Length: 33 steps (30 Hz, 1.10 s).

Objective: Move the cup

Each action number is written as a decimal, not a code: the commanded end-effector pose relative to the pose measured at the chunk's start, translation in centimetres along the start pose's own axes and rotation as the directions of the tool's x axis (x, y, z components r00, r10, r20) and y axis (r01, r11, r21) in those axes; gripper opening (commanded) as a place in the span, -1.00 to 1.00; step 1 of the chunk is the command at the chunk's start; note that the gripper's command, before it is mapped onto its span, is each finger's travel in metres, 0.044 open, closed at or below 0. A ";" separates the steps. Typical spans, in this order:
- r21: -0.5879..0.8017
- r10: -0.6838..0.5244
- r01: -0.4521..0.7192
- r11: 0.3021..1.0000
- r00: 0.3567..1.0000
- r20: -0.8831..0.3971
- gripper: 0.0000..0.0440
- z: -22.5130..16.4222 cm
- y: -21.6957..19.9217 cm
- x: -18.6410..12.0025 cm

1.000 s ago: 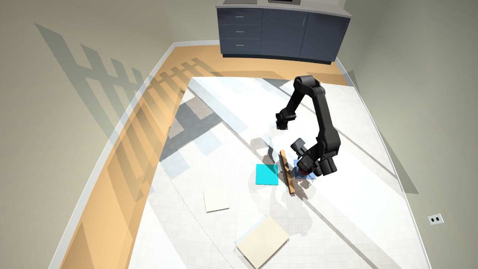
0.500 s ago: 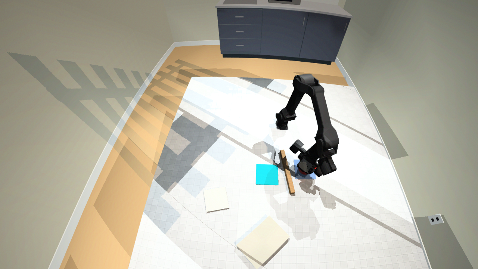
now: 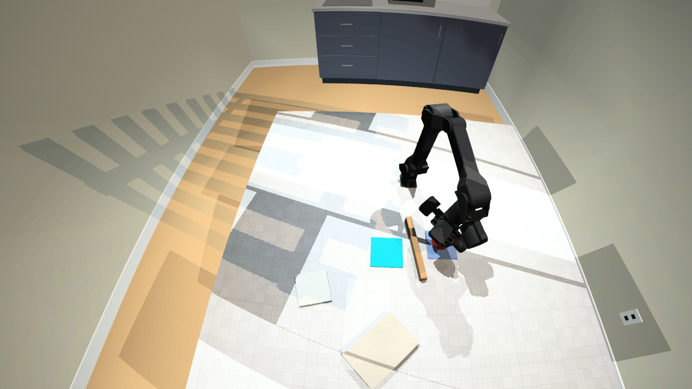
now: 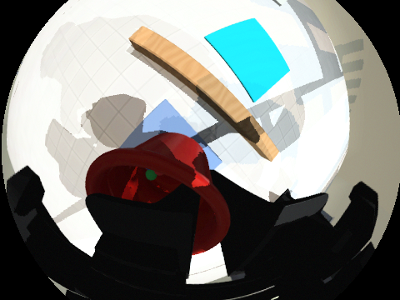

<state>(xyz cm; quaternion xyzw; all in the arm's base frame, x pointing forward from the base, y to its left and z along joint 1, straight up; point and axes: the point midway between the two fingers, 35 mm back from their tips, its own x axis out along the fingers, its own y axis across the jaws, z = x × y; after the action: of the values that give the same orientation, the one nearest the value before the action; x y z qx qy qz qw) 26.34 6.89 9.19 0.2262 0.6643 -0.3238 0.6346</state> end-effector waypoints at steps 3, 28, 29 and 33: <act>0.051 0.036 -0.036 0.998 0.999 0.004 -1.00 0.5 -0.3 -1.9; 0.238 0.158 -0.180 0.955 0.982 0.106 -1.00 6.7 -2.1 -5.6; 0.244 0.161 -0.184 0.952 0.981 0.111 -1.00 7.0 -2.2 -5.5; 0.270 0.169 -0.198 0.942 0.977 0.129 -1.00 8.4 -2.8 -5.4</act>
<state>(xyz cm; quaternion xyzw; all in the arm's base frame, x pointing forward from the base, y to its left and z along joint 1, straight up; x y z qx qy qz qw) 30.42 0.34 15.09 0.3556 0.5599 -0.3626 0.6547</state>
